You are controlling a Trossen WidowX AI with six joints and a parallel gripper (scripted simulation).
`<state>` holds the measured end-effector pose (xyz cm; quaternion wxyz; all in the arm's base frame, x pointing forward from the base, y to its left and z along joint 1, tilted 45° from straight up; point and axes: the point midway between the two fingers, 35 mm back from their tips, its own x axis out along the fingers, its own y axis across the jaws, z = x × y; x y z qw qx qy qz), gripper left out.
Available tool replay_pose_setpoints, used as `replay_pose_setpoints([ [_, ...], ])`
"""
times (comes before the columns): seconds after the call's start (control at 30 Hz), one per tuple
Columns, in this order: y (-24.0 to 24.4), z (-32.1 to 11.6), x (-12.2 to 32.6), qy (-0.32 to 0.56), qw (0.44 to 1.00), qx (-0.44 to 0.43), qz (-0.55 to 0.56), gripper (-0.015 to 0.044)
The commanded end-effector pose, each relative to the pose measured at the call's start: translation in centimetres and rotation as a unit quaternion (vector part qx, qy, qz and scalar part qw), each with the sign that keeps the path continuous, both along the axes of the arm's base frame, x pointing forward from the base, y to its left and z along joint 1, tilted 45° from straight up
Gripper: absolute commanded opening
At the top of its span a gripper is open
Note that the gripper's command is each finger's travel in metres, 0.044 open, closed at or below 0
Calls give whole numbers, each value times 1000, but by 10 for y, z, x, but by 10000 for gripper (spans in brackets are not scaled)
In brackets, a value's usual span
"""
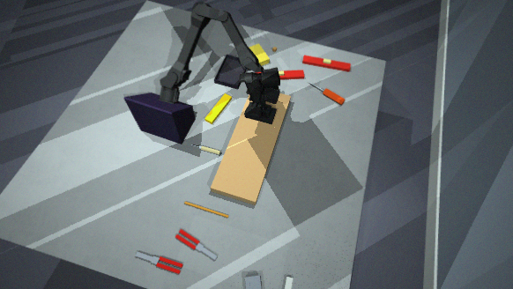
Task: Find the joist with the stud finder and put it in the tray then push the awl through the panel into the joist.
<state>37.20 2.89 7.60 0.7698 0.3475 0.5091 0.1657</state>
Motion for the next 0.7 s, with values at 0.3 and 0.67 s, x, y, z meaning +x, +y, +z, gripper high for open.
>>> replay_pose_setpoints([
  [0.3,-14,-14,-2,1,1000,-2,-1,0],
  [0.67,-24,-25,-4,1,1000,-2,-1,0],
])
